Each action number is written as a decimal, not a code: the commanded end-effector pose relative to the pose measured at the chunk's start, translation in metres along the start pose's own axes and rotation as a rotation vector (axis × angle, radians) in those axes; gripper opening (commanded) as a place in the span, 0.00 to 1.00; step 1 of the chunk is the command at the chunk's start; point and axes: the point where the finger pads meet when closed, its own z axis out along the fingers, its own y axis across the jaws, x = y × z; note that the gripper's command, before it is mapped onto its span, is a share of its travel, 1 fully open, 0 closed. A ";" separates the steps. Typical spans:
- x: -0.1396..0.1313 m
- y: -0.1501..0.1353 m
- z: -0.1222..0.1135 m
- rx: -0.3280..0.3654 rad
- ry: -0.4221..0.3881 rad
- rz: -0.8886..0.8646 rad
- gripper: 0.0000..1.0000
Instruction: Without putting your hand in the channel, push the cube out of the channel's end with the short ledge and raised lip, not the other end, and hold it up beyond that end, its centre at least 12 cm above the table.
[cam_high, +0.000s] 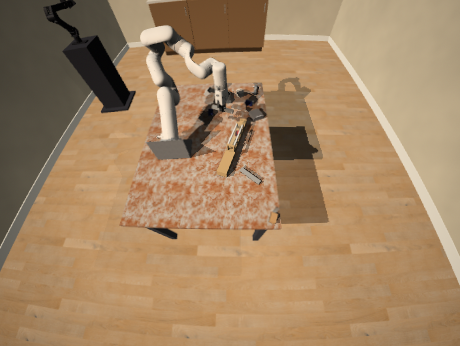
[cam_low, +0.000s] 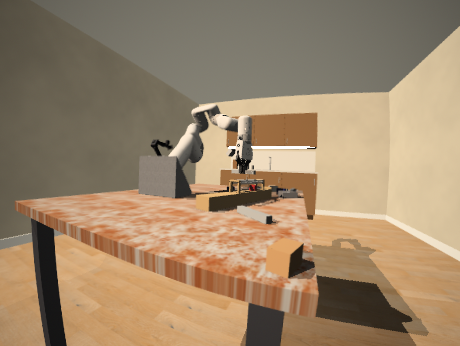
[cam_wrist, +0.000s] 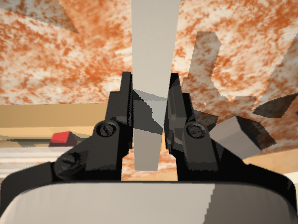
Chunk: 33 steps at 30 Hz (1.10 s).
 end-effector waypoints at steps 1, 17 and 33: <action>-0.001 0.001 -0.003 -0.002 -0.004 0.000 0.00; -0.084 -0.081 -0.016 -0.032 -0.011 0.509 0.00; -0.135 -0.277 -0.009 -0.013 -0.017 1.347 0.00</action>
